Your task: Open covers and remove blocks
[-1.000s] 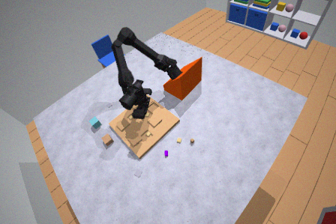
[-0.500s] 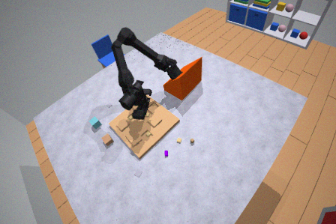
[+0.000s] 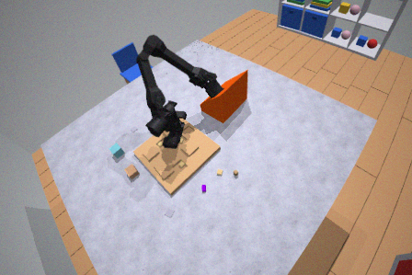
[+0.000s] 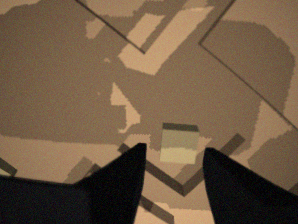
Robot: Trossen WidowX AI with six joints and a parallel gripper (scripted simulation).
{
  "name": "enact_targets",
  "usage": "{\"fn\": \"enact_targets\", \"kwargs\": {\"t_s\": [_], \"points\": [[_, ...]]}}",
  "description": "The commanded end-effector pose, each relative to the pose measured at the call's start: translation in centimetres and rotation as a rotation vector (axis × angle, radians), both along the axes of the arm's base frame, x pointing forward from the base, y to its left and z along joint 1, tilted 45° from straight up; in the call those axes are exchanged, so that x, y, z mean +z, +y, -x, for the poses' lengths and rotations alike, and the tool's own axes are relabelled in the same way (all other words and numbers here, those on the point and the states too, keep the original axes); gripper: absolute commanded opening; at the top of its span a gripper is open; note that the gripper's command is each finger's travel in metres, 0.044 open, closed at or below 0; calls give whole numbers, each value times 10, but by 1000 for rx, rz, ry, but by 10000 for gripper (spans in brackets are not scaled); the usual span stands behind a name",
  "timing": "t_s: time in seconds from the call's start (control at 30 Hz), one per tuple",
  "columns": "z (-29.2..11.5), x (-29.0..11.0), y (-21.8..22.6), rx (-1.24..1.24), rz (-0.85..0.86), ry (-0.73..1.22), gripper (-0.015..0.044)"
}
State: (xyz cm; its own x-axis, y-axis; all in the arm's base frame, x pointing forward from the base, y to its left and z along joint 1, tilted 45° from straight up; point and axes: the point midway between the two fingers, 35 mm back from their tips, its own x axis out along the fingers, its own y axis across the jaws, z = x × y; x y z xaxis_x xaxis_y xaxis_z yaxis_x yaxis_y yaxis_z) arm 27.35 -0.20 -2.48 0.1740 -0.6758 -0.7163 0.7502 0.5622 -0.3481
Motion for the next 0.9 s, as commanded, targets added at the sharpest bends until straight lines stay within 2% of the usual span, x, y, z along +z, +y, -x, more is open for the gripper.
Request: {"fn": "enact_targets", "kwargs": {"t_s": [0.0, 0.87], "points": [[3, -4, -5, 2, 11, 9, 144], [1, -11, -13, 2, 11, 9, 144]]}}
